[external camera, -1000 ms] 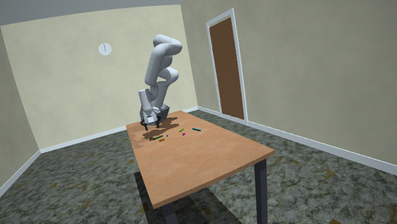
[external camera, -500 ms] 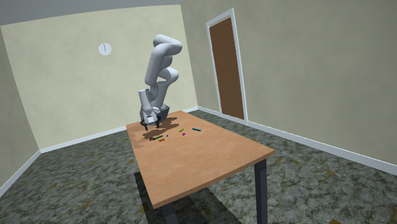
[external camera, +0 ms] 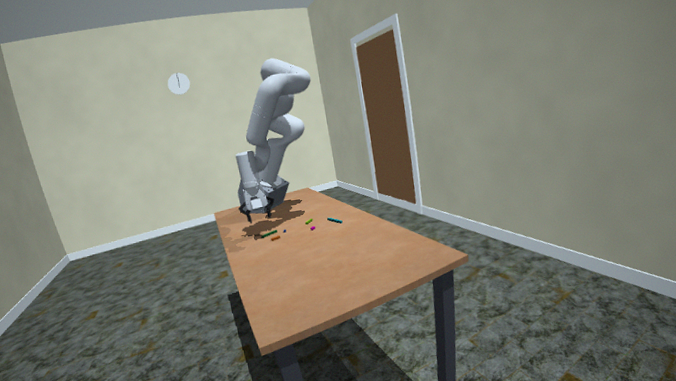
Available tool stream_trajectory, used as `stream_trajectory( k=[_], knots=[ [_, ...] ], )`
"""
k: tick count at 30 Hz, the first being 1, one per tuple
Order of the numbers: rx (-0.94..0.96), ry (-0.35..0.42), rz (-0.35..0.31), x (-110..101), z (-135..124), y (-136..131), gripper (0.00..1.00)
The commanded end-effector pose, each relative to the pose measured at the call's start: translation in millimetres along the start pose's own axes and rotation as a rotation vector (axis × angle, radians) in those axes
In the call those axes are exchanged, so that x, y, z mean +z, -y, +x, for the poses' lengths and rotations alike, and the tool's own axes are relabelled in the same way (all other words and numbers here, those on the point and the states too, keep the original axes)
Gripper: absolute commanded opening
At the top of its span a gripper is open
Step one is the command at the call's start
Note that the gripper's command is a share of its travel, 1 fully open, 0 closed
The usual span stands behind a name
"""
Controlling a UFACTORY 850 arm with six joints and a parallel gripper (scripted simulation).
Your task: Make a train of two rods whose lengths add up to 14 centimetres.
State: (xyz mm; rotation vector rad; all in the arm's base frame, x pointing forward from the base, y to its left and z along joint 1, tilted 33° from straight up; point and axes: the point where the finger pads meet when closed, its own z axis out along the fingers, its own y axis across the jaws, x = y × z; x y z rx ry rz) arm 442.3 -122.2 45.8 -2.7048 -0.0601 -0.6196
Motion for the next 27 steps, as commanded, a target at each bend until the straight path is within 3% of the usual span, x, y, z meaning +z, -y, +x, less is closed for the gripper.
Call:
stream_trajectory(
  k=[1,20,23,27],
  knots=[
    [0.000,-0.001,-0.001,0,0,0,1.00],
    [0.000,-0.001,0.000,0,6,-1,1.00],
    [0.000,-0.001,0.001,1,47,-1,1.00],
    [0.000,-0.001,-0.002,0,76,0,1.00]
  ],
)
